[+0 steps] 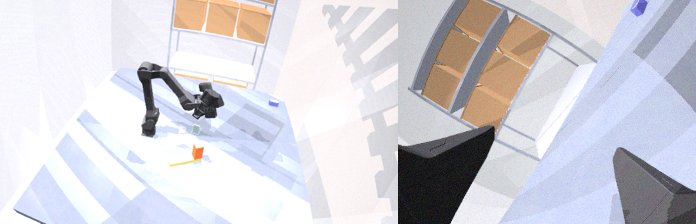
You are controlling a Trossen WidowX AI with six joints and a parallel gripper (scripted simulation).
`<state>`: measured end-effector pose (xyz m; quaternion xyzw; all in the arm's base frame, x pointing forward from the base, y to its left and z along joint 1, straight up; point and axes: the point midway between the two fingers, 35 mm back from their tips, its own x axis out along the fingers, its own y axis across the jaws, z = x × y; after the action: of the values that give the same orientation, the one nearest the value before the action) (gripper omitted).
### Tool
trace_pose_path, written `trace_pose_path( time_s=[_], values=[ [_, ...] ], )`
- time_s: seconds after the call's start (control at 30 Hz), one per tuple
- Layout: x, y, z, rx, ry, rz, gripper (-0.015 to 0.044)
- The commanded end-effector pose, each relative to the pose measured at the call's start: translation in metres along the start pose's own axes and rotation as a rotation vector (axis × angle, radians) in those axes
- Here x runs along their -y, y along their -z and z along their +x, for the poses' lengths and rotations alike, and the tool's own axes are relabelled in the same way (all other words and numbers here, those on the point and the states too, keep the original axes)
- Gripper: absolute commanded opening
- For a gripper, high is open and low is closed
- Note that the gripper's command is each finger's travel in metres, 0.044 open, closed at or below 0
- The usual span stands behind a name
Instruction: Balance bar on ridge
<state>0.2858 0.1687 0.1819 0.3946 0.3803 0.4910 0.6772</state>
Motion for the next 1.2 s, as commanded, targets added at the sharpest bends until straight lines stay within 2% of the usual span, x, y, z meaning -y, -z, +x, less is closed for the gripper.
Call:
trace_pose_path(
  time_s=[0.0, 0.07, 0.1, 0.63, 1.17],
  values=[
    [0.001, -0.001, 0.000, 0.003, 0.004, 0.006, 0.0374],
    [0.005, -0.008, -0.003, 0.028, 0.032, 0.055, 0.0321],
    [0.008, -0.013, -0.006, 0.046, 0.053, 0.093, 0.0315],
    [0.055, -0.072, -0.066, 0.379, 0.355, 0.688, 0.0315],
    [0.083, -0.083, -0.153, 0.765, 0.605, 1.257, 0.0315]
  ],
)
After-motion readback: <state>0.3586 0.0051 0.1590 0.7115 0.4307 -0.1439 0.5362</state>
